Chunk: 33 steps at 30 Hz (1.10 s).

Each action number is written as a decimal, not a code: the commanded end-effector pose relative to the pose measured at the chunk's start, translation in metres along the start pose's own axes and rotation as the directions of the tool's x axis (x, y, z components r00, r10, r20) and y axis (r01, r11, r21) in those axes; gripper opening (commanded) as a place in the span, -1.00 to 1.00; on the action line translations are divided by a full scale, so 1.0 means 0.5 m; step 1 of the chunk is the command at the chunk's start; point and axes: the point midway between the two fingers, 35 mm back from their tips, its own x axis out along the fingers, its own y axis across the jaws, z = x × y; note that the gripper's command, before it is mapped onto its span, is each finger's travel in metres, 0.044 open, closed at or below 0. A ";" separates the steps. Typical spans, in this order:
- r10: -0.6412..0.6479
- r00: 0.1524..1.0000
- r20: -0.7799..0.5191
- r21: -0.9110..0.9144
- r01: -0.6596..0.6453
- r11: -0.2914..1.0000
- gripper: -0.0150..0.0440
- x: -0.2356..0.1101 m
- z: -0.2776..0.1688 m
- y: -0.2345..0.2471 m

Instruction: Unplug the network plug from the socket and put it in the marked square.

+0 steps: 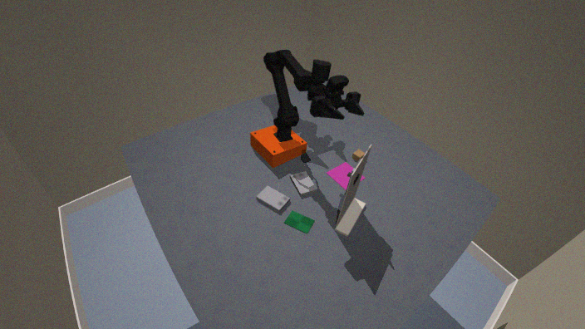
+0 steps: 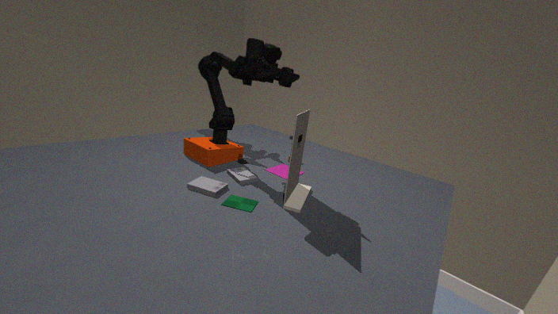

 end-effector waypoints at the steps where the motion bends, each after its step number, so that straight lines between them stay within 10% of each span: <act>1: 0.001 1.000 0.000 -0.006 -0.001 1.000 0.78 0.001 -0.002 -0.001; 10: 0.041 0.999 -0.001 -0.289 -0.039 0.957 0.04 0.039 -0.085 -0.033; 33: 0.150 0.989 -0.015 -0.881 -0.084 0.465 0.04 -0.009 -0.303 -0.118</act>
